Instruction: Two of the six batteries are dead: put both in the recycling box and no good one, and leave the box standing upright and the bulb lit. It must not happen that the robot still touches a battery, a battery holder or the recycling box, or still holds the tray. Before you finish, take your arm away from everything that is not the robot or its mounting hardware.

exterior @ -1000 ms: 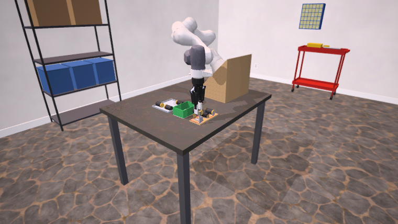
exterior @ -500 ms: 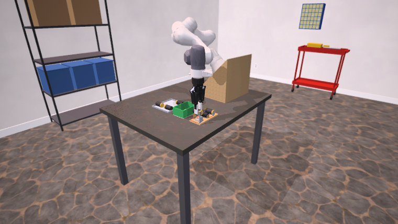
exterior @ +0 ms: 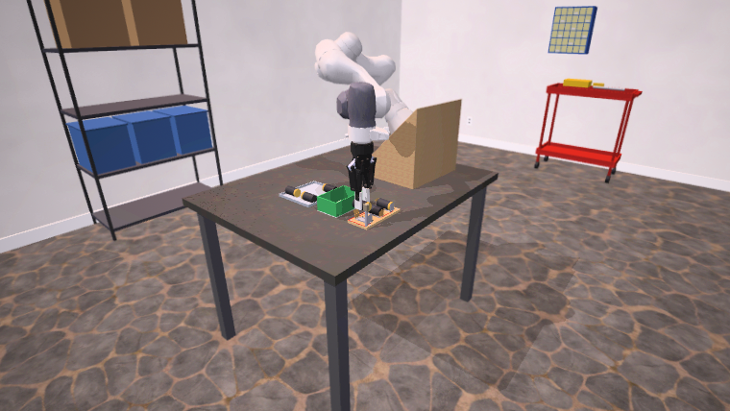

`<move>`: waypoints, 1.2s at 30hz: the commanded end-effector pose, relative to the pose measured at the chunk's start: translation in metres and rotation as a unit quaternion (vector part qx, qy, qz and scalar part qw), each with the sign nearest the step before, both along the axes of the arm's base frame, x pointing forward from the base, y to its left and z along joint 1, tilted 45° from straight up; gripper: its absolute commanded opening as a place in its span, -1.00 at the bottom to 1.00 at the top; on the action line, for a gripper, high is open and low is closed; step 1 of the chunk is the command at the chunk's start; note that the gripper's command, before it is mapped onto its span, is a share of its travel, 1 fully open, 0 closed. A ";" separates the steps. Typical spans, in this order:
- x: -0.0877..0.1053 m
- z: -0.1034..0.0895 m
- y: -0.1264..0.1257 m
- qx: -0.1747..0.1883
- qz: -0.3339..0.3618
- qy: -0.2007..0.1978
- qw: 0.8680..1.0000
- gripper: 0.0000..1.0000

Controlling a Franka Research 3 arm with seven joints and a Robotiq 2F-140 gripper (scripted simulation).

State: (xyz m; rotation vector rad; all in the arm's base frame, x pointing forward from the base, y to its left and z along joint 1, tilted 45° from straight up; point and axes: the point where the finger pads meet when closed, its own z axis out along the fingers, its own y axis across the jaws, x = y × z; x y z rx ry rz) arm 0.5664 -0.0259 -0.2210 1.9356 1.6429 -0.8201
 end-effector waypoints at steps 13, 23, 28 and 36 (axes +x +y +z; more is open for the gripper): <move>0.000 0.000 0.002 0.000 0.001 0.001 1.000 -0.68; 0.000 0.000 0.002 0.000 0.001 0.001 1.000 -0.68; 0.000 0.000 0.002 0.000 0.001 0.001 1.000 -0.68; -0.004 -0.001 0.003 0.000 0.001 0.001 1.000 -0.68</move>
